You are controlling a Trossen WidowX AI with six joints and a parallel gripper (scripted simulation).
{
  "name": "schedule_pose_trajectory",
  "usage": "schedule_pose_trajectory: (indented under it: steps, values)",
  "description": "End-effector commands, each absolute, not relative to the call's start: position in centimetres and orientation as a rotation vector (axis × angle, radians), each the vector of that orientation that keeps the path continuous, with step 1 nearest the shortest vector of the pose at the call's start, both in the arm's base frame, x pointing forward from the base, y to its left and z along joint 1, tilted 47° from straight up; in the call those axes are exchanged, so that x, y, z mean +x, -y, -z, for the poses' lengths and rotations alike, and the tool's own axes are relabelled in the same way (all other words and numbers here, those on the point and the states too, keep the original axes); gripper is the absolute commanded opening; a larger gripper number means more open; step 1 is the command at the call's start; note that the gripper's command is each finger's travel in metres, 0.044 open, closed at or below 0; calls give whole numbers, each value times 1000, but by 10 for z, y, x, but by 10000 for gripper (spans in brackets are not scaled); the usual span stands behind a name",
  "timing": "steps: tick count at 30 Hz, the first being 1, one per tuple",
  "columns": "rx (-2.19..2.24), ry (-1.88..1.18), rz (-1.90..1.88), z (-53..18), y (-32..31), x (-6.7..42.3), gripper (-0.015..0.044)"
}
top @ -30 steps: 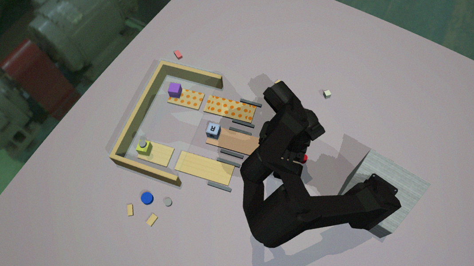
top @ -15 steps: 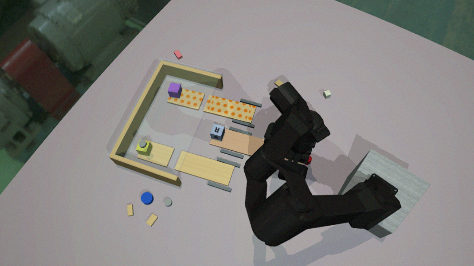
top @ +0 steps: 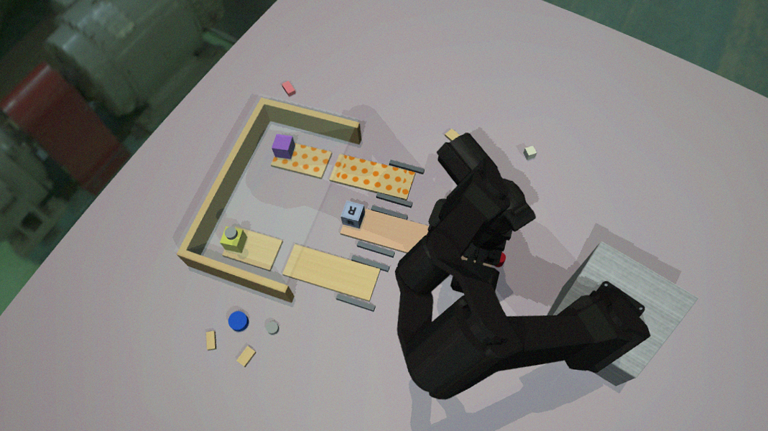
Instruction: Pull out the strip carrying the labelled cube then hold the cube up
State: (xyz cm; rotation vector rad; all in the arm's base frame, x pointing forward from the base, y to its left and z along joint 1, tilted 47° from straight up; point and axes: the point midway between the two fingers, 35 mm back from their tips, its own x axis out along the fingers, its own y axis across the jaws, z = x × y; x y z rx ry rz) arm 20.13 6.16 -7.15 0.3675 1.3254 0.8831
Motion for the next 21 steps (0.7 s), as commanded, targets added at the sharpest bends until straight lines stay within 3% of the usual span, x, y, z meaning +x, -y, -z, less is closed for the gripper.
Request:
schedule_pose_trajectory:
  steps: [1,21]
  values:
    - [366,-1357,-888,74,-63,192,0]
    - [363,-1357,-887,43,-31,204,0]
